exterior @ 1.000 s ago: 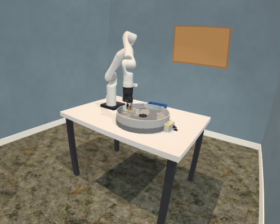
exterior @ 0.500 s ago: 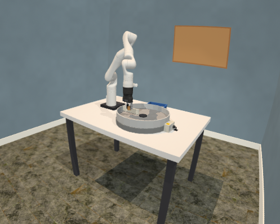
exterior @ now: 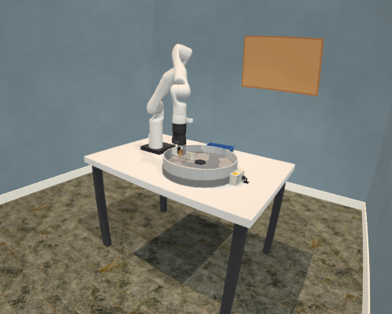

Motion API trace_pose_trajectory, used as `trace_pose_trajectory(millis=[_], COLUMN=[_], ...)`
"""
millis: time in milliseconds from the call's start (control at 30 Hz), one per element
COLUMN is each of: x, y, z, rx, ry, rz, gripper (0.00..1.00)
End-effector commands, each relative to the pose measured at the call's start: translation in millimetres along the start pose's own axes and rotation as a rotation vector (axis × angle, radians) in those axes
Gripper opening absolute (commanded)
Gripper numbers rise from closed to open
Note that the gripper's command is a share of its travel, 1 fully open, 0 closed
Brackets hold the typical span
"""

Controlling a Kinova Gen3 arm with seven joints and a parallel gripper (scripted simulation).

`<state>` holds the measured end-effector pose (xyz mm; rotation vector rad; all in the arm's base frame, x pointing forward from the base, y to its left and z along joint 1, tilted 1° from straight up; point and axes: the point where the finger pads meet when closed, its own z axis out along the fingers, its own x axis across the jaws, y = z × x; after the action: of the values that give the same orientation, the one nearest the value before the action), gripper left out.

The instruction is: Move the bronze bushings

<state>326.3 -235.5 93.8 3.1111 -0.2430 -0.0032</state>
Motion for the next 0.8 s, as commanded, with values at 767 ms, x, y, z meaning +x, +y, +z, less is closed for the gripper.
trace_pose_trajectory(millis=[767], x=[-1], y=[1], z=[33.6], rx=[0.0], ry=[-0.004], rz=[0.002], gripper=[0.0])
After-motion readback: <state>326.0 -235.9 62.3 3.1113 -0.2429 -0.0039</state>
